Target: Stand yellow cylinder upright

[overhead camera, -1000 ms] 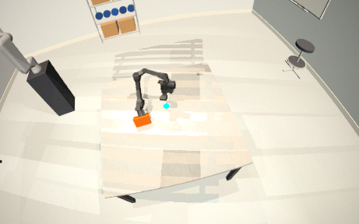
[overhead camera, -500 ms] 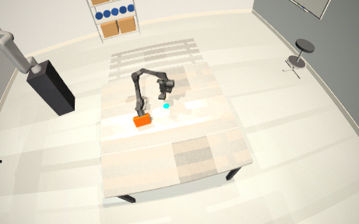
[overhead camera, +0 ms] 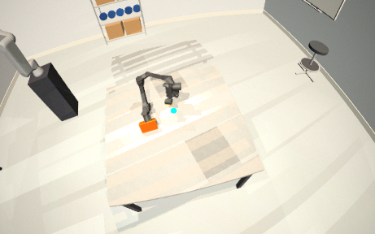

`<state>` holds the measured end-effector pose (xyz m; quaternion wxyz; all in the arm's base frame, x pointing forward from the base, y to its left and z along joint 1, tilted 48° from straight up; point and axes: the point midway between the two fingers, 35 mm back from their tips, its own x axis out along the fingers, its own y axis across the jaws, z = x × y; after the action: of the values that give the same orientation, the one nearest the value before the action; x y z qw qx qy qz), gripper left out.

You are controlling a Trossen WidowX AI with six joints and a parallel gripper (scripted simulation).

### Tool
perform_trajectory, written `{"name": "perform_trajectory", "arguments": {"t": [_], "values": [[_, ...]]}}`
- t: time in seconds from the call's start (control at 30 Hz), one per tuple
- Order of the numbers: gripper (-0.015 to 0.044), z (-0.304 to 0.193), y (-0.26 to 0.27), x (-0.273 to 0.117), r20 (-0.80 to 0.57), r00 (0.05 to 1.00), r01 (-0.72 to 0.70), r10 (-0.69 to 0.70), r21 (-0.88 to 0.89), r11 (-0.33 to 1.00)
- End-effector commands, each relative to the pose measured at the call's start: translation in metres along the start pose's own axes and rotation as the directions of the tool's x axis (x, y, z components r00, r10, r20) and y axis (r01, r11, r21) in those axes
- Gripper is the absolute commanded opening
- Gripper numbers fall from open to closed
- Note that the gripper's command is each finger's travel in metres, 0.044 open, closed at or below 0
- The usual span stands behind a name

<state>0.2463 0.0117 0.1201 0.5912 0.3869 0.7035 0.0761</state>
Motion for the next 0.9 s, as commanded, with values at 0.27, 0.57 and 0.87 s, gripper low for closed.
{"name": "perform_trajectory", "arguments": {"t": [0.27,0.57,0.87], "values": [[0.0105,-0.005,-0.004,0.007,0.027,0.997,0.075,-0.075,-0.004,0.997],[0.0105,-0.007,-0.007,0.012,0.053,0.991,0.127,-0.126,-0.009,0.992],[0.0105,-0.009,-0.010,0.015,0.084,0.981,0.176,-0.174,-0.012,0.984]]}}
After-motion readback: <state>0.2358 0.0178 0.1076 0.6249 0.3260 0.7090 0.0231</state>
